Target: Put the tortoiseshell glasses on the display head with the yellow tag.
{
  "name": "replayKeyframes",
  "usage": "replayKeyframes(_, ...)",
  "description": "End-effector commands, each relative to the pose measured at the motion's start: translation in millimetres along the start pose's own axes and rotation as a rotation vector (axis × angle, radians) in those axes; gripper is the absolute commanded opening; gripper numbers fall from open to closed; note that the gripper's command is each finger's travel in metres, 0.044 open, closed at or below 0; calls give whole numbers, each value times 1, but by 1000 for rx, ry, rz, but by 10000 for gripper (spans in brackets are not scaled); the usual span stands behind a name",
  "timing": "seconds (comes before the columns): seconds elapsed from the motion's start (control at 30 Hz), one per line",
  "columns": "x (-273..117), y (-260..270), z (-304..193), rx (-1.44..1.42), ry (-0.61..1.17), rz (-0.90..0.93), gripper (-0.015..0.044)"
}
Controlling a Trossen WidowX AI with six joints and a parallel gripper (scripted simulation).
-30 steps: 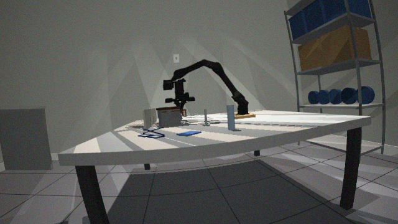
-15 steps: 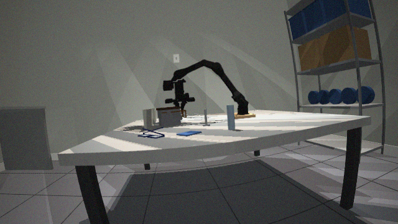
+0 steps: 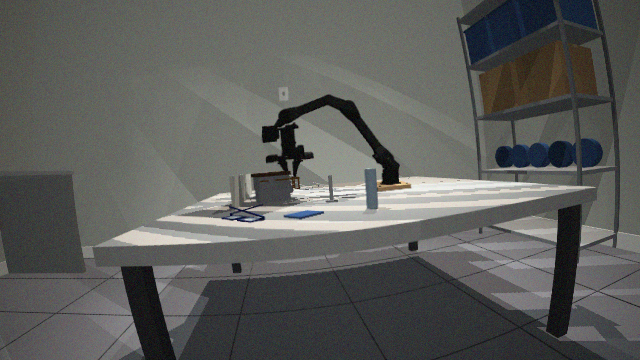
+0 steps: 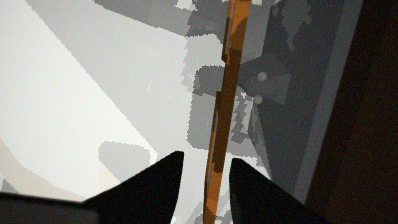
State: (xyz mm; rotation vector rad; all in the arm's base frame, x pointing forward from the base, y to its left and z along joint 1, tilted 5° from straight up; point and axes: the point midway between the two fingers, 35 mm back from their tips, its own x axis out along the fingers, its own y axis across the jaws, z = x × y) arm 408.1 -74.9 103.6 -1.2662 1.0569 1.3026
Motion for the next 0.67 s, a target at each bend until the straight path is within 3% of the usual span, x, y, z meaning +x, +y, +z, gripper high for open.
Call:
replayKeyframes(0.0,-17,-1,-1,0,11,-15,107)
replayKeyframes(0.63,-32,54,-1,0,11,-10,107)
